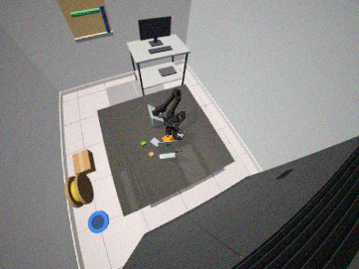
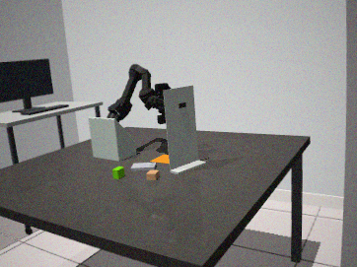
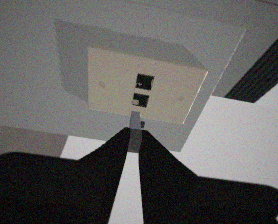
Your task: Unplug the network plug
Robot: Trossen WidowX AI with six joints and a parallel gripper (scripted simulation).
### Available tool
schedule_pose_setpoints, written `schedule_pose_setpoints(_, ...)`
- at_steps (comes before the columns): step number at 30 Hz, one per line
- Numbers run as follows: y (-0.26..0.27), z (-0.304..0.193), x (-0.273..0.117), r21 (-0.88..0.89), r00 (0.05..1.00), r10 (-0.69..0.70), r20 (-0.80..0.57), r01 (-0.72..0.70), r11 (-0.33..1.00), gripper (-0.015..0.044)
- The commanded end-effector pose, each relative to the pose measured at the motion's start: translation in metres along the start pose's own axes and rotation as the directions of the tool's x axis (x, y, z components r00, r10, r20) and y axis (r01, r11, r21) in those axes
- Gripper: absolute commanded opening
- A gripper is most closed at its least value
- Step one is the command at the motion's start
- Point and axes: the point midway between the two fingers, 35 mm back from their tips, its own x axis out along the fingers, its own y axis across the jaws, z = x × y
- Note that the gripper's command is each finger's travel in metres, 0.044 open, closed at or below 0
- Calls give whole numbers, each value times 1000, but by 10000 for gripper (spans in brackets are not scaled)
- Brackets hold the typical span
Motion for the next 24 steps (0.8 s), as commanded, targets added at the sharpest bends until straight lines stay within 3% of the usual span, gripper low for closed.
schedule_pose_setpoints(1, 0, -1, -3, 4, 1000, -3, -4, 3, 1000, 0)
schedule_pose_setpoints(24, -2, -1, -9, 0, 1000, 1, -1, -1, 1000, 0)
